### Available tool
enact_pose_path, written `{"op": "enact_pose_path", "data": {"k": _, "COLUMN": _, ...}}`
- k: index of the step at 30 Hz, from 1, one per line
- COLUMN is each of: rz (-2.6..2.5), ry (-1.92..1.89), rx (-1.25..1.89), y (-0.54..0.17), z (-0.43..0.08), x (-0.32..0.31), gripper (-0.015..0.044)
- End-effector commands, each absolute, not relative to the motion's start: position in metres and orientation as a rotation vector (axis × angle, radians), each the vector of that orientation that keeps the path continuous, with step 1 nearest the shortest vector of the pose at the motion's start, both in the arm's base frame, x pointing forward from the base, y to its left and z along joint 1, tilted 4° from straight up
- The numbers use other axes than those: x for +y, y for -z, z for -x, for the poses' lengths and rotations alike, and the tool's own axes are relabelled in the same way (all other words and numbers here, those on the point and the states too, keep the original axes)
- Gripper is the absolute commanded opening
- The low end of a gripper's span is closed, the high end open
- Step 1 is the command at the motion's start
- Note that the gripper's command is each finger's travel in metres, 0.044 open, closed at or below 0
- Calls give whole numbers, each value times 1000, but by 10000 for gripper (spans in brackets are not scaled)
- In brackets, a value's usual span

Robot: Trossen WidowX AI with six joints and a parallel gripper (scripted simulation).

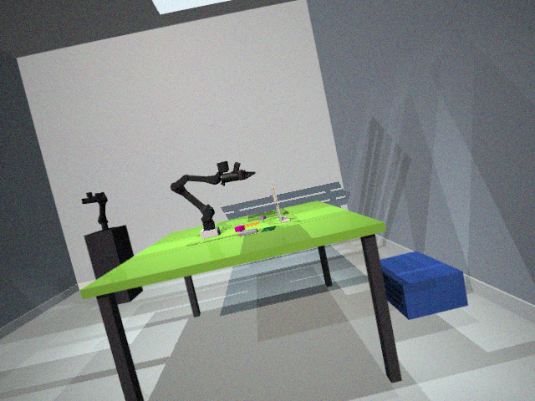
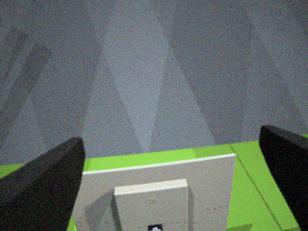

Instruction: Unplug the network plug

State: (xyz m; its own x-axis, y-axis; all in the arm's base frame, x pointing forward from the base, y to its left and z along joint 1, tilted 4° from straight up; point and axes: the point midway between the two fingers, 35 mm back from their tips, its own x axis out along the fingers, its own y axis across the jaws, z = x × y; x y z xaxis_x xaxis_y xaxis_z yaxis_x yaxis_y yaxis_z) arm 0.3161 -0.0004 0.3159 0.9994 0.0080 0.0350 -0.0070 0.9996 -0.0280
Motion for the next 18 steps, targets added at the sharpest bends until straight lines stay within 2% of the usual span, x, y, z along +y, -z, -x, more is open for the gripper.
{"op": "enact_pose_path", "data": {"k": 1, "rz": 22, "ry": -9, "rx": -35, "y": -315, "z": -317, "x": 0, "gripper": 374}}
{"op": "enact_pose_path", "data": {"k": 9, "rz": -227, "ry": -70, "rx": -31, "y": -284, "z": -331, "x": -5, "gripper": 164}}
{"op": "enact_pose_path", "data": {"k": 18, "rz": -535, "ry": -143, "rx": -6, "y": -246, "z": -337, "x": -11, "gripper": 156}}
